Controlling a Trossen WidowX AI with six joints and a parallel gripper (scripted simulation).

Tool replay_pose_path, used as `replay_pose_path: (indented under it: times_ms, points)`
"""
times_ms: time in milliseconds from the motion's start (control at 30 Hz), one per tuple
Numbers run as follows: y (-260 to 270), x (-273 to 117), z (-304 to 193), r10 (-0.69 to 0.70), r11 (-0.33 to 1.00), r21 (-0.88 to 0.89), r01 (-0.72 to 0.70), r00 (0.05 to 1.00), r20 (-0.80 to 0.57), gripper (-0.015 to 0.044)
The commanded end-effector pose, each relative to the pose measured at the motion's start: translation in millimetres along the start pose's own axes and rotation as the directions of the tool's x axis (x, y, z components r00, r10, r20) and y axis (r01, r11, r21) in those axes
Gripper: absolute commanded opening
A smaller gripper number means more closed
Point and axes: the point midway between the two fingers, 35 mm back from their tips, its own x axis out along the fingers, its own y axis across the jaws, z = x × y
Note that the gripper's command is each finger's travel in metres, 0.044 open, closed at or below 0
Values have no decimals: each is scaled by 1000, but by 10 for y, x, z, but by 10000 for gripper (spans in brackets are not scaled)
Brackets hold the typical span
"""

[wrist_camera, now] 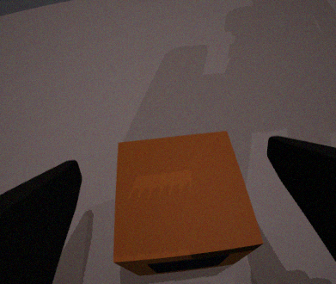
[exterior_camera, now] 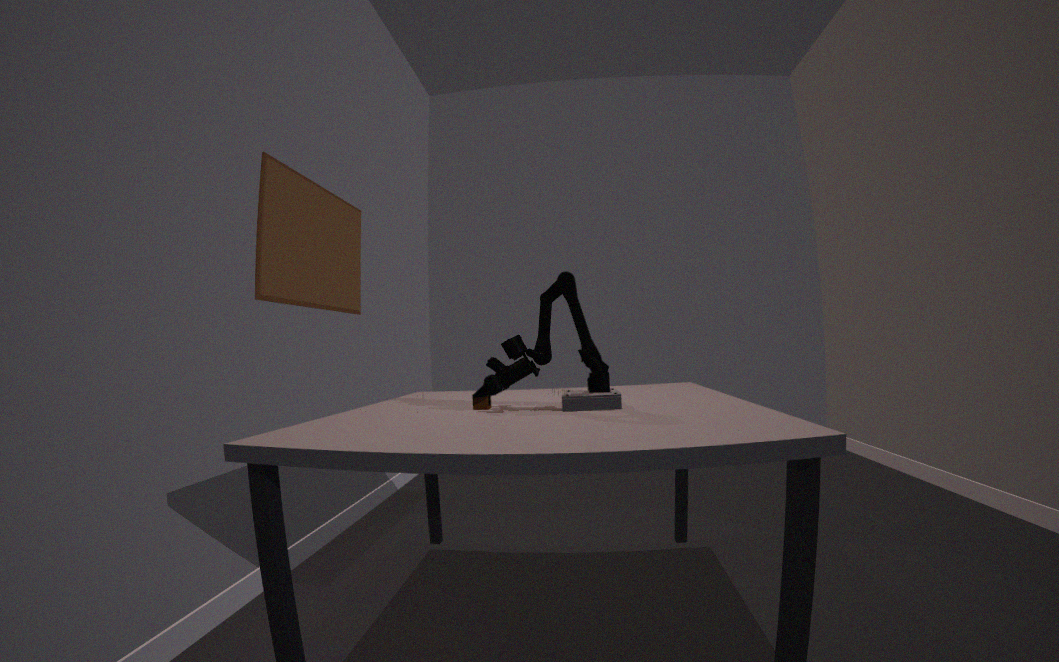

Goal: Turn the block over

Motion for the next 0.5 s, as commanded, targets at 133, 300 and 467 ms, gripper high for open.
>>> replay_pose_path:
  times_ms: [133,300,467]
  points:
    - [0,78,87,-2,1000,-5,2,991,-135,440]
    - [2,-43,280,-3,1000,-4,2,946,-324,440]
    - [0,-433,499,-4,1000,-5,2,868,-497,440]
